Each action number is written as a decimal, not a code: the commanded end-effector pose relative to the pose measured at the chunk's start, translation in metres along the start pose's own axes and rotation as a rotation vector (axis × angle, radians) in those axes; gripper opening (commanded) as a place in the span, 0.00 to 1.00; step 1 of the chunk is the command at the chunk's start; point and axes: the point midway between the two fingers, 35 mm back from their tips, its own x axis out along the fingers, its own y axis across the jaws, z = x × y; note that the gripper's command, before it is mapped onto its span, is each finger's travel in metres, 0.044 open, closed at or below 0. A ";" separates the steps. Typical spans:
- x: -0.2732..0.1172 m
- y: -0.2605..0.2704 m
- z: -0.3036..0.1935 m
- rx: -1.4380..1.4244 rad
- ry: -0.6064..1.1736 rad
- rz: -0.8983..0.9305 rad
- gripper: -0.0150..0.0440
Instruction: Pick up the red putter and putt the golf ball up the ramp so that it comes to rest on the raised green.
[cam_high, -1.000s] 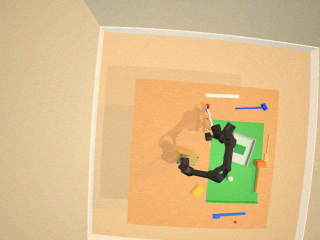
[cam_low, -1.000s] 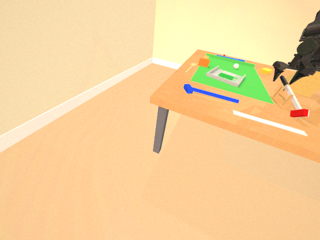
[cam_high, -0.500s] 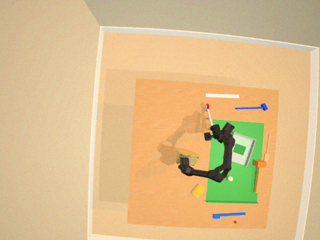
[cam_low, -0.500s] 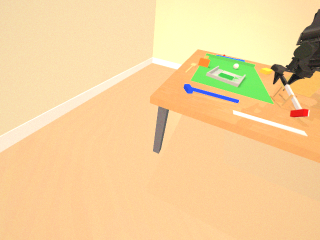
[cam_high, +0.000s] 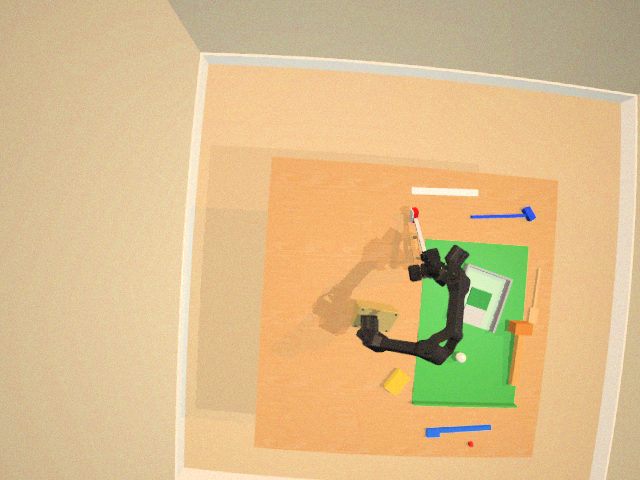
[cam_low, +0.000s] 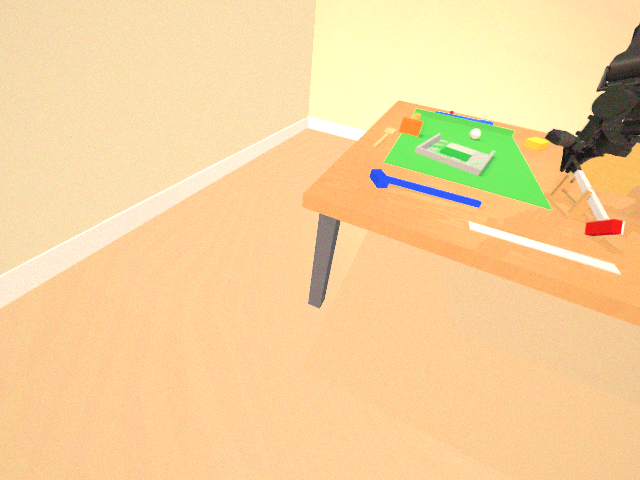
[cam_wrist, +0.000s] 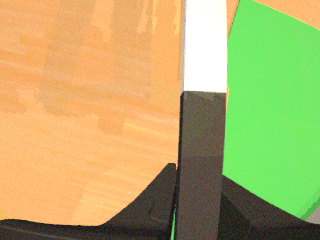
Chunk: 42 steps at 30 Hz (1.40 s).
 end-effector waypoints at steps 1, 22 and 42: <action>-0.001 0.000 0.000 0.000 0.000 0.000 0.25; -0.100 0.001 0.001 -0.002 -0.003 0.001 0.25; -0.109 -0.015 -0.105 0.517 -0.044 0.018 0.25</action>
